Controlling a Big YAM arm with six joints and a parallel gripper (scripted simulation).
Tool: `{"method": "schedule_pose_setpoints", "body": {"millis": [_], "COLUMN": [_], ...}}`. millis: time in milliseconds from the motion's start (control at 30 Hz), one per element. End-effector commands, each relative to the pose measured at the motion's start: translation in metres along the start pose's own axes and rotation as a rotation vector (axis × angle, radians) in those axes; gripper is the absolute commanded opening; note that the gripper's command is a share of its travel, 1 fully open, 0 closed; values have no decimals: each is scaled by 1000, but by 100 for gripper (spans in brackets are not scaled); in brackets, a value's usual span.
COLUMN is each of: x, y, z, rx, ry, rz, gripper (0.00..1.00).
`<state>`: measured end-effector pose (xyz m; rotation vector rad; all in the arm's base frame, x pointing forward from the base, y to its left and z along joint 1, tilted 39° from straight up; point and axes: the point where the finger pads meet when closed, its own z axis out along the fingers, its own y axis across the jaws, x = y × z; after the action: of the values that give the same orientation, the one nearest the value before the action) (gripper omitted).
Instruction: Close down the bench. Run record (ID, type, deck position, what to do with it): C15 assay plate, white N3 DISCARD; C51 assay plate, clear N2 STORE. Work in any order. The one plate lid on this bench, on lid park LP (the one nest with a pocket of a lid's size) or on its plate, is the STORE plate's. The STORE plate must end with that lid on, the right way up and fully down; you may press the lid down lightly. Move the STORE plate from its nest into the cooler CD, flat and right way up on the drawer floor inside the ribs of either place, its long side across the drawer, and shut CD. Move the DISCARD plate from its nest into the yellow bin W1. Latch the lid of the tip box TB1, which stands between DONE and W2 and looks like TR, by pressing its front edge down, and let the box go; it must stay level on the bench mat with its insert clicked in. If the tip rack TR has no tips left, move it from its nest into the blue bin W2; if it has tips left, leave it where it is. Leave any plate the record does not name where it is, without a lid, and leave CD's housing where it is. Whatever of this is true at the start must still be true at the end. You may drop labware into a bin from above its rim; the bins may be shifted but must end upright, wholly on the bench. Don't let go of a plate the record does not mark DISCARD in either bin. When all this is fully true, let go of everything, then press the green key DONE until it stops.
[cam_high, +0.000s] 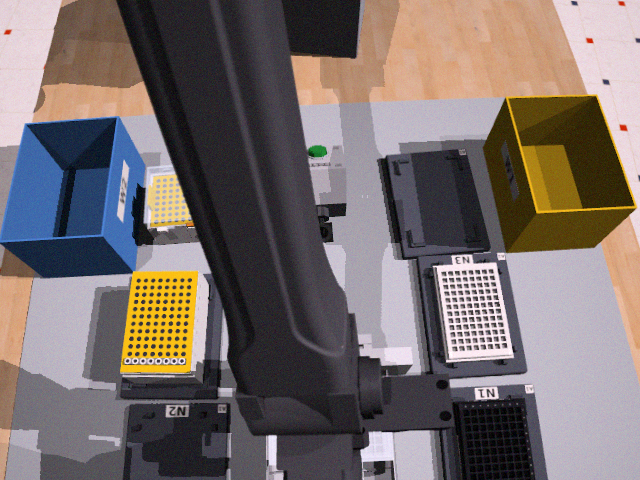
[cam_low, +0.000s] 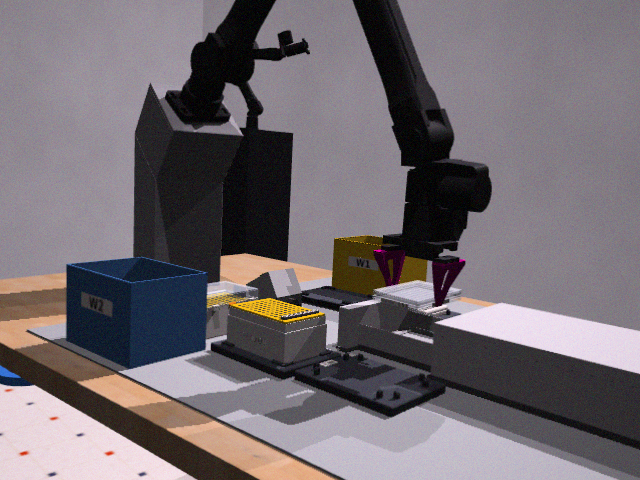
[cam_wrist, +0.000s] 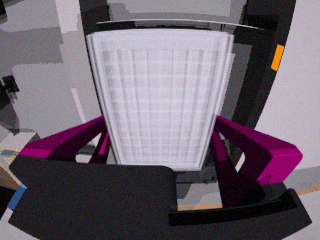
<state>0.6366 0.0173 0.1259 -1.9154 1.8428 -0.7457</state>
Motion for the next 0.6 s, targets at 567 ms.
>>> {"method": "schedule_pose_setpoints", "body": {"millis": [567], "x": [8], "y": [-43], "z": [-3], "rx": [89], "ry": [3], "rz": [2], "gripper": [0]}}
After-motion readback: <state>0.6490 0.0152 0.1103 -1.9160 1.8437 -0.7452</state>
